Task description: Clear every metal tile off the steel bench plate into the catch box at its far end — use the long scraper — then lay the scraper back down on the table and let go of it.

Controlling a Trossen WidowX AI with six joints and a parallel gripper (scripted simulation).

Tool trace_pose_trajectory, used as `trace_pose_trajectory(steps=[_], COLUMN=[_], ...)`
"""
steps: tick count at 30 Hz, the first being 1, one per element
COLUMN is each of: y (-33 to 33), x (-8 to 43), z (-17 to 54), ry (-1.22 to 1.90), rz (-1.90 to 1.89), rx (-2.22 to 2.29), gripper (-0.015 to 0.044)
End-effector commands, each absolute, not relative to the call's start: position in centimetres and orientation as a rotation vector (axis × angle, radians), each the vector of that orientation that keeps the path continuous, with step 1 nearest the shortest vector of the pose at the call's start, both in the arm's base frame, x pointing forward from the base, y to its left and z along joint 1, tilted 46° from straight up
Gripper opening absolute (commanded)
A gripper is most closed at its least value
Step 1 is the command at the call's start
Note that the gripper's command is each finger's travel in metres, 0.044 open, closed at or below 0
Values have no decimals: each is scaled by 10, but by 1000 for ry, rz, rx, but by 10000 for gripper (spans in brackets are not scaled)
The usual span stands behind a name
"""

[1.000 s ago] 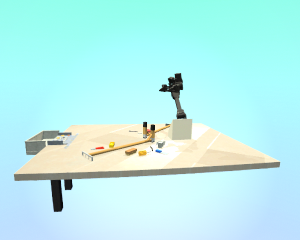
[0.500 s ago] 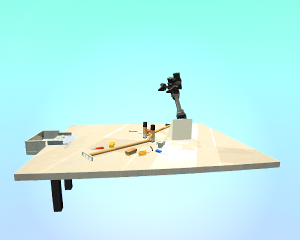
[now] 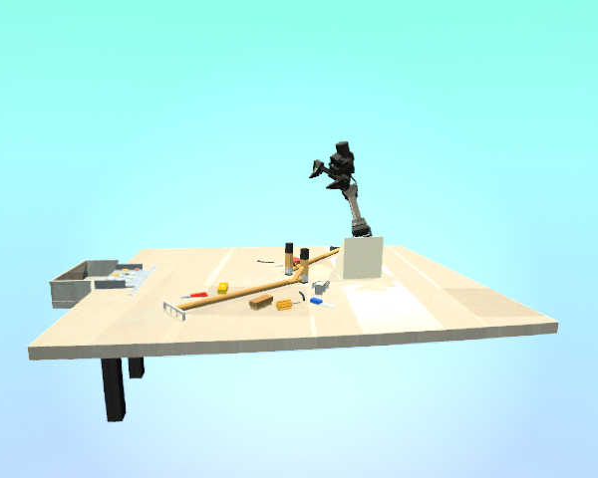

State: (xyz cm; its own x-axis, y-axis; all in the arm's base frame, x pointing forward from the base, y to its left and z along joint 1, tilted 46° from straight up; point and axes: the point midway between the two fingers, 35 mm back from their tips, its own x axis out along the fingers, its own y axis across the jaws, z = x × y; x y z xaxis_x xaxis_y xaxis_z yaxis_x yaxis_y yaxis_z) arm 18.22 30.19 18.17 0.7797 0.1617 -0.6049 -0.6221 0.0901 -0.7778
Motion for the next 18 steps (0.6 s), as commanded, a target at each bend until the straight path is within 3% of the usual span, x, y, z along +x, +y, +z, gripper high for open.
trace_pose_trajectory(steps=[1, 18], y=[293, 253], x=[187, 197], z=[191, 218], ry=[424, 456], rz=[654, 859], rx=[-1473, -1853], gripper=[440, 440])
